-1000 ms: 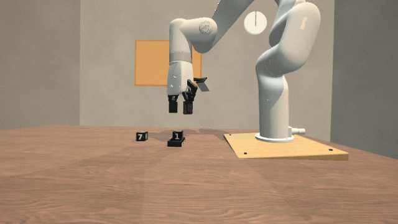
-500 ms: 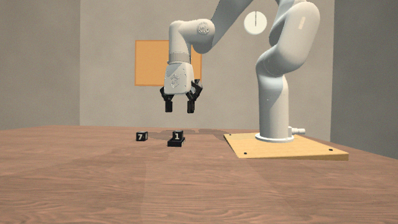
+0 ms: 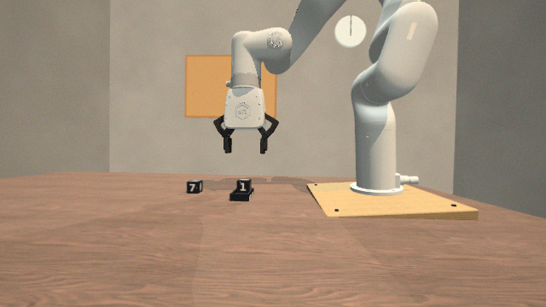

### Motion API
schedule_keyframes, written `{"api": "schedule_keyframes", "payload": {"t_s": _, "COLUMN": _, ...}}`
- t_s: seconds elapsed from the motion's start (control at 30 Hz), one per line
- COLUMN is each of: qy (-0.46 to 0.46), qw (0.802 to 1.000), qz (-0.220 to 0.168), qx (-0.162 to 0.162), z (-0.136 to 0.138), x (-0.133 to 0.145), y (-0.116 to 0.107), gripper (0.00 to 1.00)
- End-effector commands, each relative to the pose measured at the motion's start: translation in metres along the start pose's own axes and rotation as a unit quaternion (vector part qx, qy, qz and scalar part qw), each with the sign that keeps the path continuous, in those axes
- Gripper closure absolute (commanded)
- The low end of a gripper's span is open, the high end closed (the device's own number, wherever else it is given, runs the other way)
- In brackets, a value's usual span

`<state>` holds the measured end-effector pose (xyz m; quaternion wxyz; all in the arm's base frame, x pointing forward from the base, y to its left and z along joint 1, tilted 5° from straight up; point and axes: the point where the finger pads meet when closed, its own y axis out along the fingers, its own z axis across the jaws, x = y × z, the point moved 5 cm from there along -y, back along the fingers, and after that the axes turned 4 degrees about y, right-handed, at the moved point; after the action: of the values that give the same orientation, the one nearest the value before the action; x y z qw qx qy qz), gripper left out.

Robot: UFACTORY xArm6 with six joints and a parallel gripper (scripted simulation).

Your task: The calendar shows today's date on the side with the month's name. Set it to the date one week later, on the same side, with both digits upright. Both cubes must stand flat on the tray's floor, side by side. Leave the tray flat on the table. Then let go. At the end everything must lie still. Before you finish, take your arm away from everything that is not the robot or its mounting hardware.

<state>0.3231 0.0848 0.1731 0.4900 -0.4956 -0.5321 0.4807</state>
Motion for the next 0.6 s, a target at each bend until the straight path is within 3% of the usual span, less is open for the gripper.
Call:
{"api": "schedule_keyframes", "payload": {"t_s": 0.0, "qy": -0.028, "qw": 1.0, "qz": -0.005, "qx": 0.0, "z": -0.0022, "x": -0.0021, "y": -0.0015, "gripper": 0.0}}
{"api": "schedule_keyframes", "payload": {"t_s": 0.3, "qy": -0.04, "qw": 0.999, "qz": -0.005, "qx": 0.0, "z": -0.0026, "x": -0.0029, "y": -0.0016, "gripper": 0.0}}
{"api": "schedule_keyframes", "payload": {"t_s": 0.33, "qy": -0.04, "qw": 0.999, "qz": -0.005, "qx": 0.0, "z": -0.0026, "x": -0.0029, "y": -0.0016, "gripper": 0.51}}
{"api": "schedule_keyframes", "payload": {"t_s": 0.57, "qy": -0.04, "qw": 0.999, "qz": -0.005, "qx": 0.0, "z": -0.0026, "x": -0.0029, "y": -0.0016, "gripper": 0.51}}
